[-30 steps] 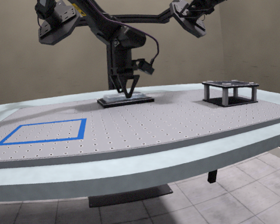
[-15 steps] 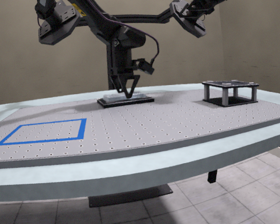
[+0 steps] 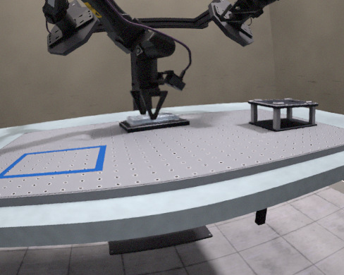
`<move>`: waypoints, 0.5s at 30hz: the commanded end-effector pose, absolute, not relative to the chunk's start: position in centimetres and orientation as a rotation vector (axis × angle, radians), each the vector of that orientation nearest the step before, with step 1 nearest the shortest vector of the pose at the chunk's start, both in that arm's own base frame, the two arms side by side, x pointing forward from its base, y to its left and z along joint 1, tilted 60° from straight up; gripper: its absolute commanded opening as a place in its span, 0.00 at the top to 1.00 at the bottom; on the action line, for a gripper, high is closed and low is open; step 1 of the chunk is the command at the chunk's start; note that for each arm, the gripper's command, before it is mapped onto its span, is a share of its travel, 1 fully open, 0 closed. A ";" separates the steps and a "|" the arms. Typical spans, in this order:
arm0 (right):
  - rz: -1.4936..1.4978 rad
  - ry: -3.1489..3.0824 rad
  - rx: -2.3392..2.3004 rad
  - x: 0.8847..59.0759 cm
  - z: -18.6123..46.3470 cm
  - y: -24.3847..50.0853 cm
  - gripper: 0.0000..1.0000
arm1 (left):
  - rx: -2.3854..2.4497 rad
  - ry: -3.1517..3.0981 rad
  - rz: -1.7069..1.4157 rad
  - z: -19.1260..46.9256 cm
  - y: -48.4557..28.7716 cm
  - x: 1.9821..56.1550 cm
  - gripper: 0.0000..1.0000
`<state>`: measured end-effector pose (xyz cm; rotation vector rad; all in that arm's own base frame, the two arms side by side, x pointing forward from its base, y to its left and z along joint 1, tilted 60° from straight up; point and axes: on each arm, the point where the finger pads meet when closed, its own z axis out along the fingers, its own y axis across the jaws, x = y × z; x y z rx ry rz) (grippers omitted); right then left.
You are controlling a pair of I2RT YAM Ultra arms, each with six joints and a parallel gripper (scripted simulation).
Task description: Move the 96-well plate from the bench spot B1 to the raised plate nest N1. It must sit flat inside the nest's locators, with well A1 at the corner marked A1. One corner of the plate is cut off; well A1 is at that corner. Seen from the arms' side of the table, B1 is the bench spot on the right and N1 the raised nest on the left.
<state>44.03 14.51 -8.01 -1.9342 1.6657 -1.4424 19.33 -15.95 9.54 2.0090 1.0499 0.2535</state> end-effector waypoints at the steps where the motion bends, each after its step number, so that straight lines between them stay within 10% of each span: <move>1: -1.425 1.623 -1.940 42.6 -7.0 16.4 0.00 | 2.011 1.037 0.227 9.5 -16.1 18.8 0.00; 15: -1.423 1.623 -1.928 36.8 -3.1 19.9 0.00 | 2.011 1.037 0.227 9.5 -16.1 18.8 0.00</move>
